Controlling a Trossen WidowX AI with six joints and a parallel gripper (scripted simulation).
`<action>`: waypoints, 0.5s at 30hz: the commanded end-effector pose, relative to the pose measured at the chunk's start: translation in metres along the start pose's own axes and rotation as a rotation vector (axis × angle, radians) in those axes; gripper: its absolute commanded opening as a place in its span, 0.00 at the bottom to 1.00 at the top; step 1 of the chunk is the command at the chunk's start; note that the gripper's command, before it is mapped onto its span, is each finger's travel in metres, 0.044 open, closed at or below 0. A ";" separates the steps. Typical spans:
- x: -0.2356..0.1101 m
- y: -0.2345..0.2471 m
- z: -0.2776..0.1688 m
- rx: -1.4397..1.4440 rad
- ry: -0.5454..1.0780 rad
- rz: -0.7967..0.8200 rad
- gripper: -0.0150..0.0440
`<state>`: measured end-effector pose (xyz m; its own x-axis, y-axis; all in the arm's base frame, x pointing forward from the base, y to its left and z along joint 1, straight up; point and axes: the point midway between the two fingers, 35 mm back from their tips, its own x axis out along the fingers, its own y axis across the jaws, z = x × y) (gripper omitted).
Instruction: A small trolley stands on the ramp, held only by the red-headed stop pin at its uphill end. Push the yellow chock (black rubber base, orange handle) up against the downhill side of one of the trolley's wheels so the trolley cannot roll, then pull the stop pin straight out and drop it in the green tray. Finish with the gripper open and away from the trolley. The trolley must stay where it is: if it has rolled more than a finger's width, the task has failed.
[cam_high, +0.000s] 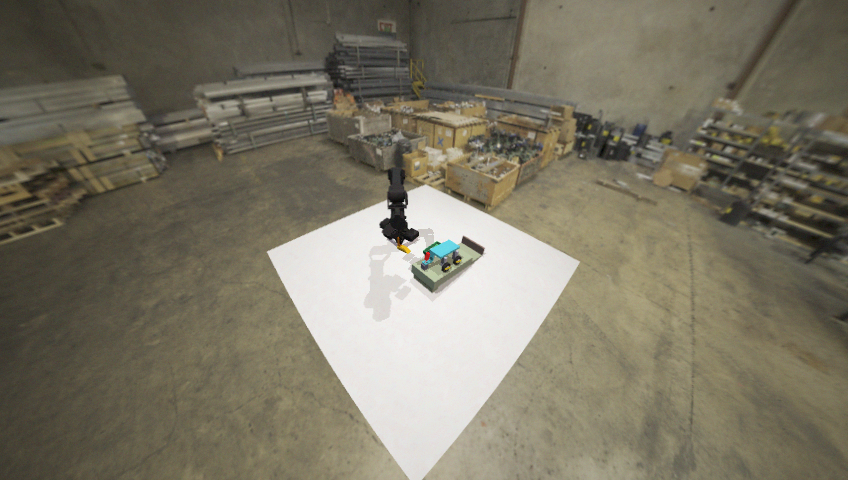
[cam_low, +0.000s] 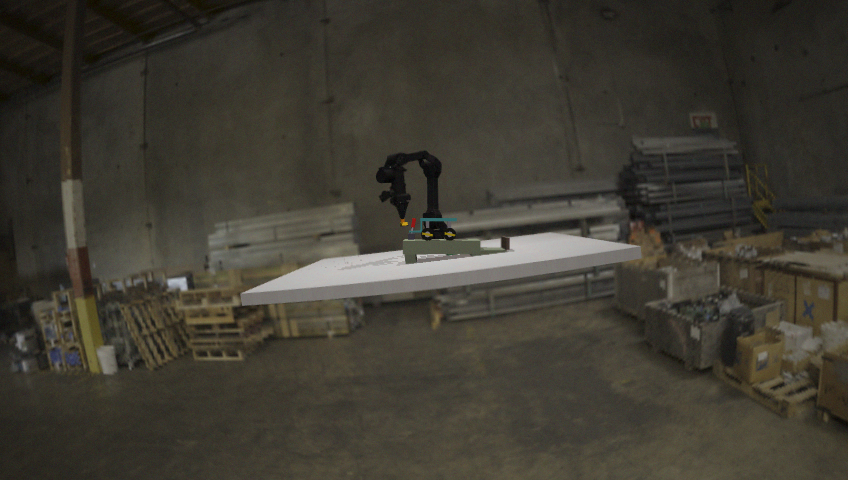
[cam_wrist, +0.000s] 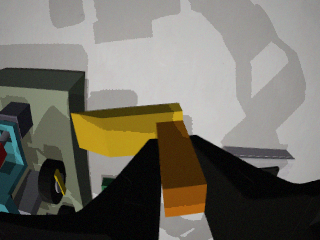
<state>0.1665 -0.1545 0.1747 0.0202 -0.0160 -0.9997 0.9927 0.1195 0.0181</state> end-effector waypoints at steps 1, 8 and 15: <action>-0.008 0.001 0.003 0.001 -0.002 -0.003 0.25; -0.008 0.001 0.003 -0.045 -0.002 -0.003 0.25; -0.008 0.001 0.003 -0.279 -0.001 -0.003 0.25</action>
<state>0.1679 -0.1565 0.1812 0.0181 -0.0139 -0.9997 0.9530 0.3026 0.0131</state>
